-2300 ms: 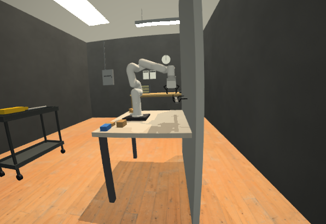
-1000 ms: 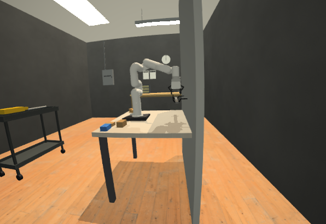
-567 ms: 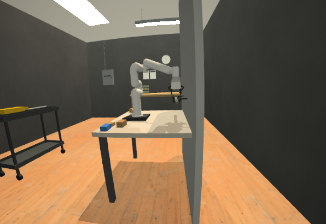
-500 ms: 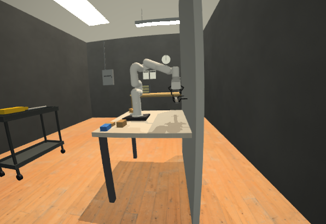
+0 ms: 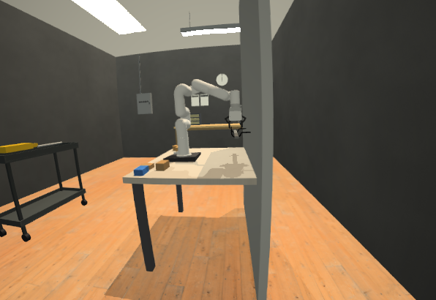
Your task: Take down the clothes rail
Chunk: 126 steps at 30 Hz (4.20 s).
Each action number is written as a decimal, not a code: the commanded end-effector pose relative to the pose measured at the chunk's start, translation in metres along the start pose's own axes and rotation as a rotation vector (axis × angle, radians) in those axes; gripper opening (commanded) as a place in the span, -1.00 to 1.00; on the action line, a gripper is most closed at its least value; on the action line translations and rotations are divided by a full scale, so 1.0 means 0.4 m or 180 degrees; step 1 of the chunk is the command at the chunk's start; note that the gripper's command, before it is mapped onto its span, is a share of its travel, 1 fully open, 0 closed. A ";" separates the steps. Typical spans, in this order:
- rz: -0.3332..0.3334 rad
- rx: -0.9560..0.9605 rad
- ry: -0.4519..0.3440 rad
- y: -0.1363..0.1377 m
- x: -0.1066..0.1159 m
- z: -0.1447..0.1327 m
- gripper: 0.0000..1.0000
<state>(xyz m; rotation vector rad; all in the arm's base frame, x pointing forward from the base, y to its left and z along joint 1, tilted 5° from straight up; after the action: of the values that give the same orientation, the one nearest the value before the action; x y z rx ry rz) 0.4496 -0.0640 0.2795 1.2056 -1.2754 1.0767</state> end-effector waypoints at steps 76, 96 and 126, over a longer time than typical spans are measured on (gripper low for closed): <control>0.0015 0.0001 0.0001 -0.002 -0.076 0.000 -1.00; 0.0015 0.0000 0.0001 -0.002 -0.077 0.000 -1.00; 0.0015 0.0001 0.0001 -0.002 -0.072 0.000 -1.00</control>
<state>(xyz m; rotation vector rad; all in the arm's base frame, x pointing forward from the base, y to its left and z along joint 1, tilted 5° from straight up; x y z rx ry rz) 0.4483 -0.0617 0.2475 1.2061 -1.2747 1.0760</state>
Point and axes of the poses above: the point where the finger pads meet when closed, its own x axis back along the fingers, its own y axis across the jaws, z = x × y, the point moved 7 cm from there along x, back along the fingers, and after that the axes turned 3 degrees about -x, right-handed, at the moved point
